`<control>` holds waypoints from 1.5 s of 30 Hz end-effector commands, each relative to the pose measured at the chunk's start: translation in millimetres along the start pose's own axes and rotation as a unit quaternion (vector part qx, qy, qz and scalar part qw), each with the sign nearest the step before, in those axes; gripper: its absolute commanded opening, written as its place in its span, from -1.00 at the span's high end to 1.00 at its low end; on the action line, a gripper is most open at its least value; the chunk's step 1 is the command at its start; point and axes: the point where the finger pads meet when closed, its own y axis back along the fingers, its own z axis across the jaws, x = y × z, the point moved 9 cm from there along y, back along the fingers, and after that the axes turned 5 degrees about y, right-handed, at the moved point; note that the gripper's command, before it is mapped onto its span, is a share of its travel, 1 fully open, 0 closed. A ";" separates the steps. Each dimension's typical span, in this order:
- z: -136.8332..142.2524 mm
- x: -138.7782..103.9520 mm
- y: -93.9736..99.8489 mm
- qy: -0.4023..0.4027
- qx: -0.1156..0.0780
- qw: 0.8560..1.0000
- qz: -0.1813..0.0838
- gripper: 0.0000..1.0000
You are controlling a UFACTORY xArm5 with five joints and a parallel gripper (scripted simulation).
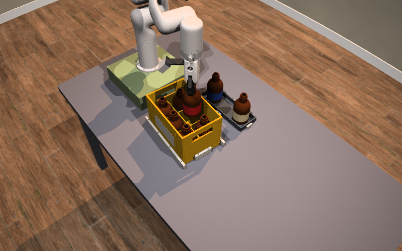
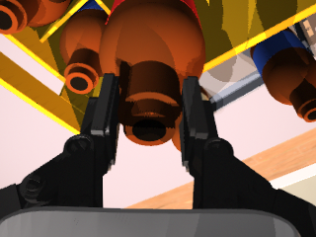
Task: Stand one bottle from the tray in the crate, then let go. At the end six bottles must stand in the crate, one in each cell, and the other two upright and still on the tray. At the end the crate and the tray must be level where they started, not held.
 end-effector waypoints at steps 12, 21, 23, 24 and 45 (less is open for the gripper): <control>-0.7 -0.4 0.1 0.000 0.002 1.000 -0.001 1.00; -0.8 -0.3 -4.0 0.000 0.002 1.000 -0.001 1.00; -0.8 -0.2 -5.7 0.000 0.002 1.000 -0.001 1.00; -0.8 -0.2 -6.6 0.000 0.002 1.000 -0.001 1.00; -0.8 -0.6 -28.5 0.000 0.002 1.000 -0.001 1.00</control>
